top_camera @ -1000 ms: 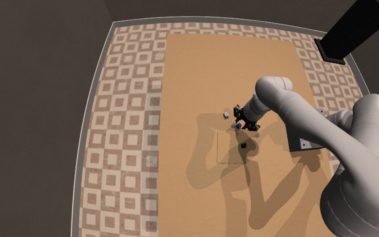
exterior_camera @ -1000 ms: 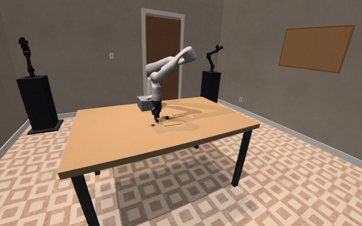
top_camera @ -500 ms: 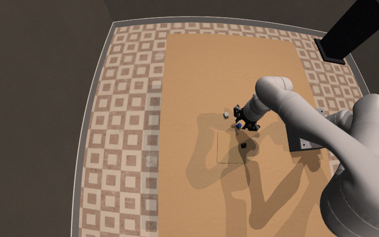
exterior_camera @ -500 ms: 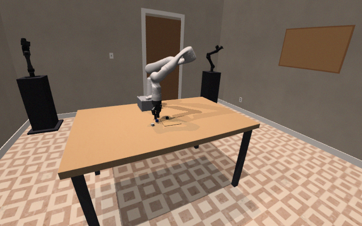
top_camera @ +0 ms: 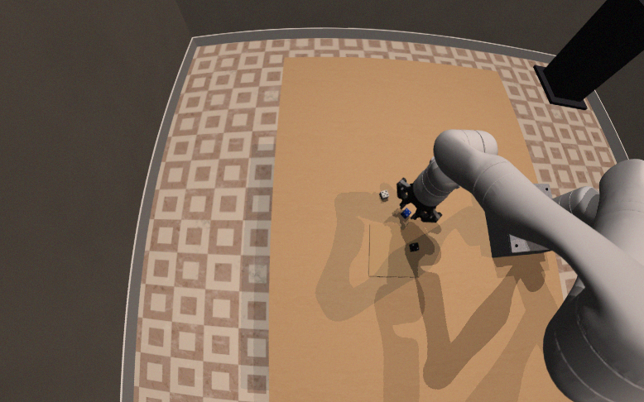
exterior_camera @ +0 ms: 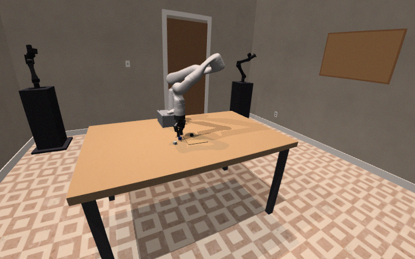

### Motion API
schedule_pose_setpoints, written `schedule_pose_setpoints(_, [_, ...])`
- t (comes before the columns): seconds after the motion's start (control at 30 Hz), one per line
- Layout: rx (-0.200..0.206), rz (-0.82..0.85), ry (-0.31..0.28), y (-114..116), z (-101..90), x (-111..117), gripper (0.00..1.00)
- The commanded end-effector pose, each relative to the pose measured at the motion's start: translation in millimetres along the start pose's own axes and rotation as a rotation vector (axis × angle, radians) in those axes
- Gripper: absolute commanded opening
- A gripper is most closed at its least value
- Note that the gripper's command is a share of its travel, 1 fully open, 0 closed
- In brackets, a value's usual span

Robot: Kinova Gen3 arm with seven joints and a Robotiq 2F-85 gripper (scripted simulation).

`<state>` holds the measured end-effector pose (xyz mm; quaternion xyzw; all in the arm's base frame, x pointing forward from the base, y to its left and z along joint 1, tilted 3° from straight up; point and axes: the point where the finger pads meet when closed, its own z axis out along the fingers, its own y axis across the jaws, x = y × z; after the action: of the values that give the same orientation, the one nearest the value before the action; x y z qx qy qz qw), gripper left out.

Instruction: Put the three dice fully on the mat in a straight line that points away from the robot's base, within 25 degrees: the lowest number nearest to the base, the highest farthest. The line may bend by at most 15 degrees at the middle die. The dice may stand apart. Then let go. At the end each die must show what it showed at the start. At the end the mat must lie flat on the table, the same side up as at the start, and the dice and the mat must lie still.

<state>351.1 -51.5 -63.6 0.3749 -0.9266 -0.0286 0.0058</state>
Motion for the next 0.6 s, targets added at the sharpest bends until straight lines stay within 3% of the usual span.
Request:
schedule_pose_setpoints(0.0, [0.000,0.000,0.000,-0.2,1.1,0.0,0.35])
schedule_pose_setpoints(0.57, [0.000,0.000,0.000,-0.2,21.6,0.0,0.35])
